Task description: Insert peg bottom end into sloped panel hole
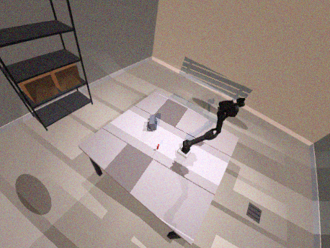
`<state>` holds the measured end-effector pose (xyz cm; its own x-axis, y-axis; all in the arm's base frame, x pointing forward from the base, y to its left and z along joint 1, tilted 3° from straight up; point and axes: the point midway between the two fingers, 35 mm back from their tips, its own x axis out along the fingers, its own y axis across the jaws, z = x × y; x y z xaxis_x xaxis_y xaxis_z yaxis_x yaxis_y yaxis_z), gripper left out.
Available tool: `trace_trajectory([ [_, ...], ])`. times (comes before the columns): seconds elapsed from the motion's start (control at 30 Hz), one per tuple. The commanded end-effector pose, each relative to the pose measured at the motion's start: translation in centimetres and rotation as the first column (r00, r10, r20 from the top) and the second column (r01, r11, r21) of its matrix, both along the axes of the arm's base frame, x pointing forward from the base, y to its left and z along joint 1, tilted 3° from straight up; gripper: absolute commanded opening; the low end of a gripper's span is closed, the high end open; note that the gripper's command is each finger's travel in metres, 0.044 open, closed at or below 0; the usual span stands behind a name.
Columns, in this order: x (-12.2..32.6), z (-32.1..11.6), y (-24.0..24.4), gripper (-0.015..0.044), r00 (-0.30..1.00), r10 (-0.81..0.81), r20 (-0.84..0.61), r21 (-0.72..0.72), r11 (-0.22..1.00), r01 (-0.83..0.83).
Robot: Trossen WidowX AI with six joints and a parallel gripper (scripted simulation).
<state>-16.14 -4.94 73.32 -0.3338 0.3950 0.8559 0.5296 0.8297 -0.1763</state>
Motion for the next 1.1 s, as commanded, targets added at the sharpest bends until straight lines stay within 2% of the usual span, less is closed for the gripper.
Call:
trace_trajectory([
  [0.0,4.7,0.5,3.9,0.0440,0.985,0.045,-0.168,-0.093,0.994,-0.061],
  [0.3,14.5,-1.2,12.4,0.0440,0.825,0.102,-0.556,-0.241,0.930,-0.277],
  [0.6,23.5,-6.4,20.0,0.0440,0.509,0.040,-0.860,-0.241,0.847,-0.474],
  [0.73,26.8,-9.3,22.7,0.0440,0.347,-0.008,-0.938,-0.205,0.820,-0.534],
  [0.9,28.8,-10.1,23.0,0.0440,0.311,-0.024,-0.950,-0.178,0.860,-0.478],
  [1.07,32.0,-13.7,25.5,0.0440,0.111,-0.069,-0.991,-0.117,0.844,-0.524],
])
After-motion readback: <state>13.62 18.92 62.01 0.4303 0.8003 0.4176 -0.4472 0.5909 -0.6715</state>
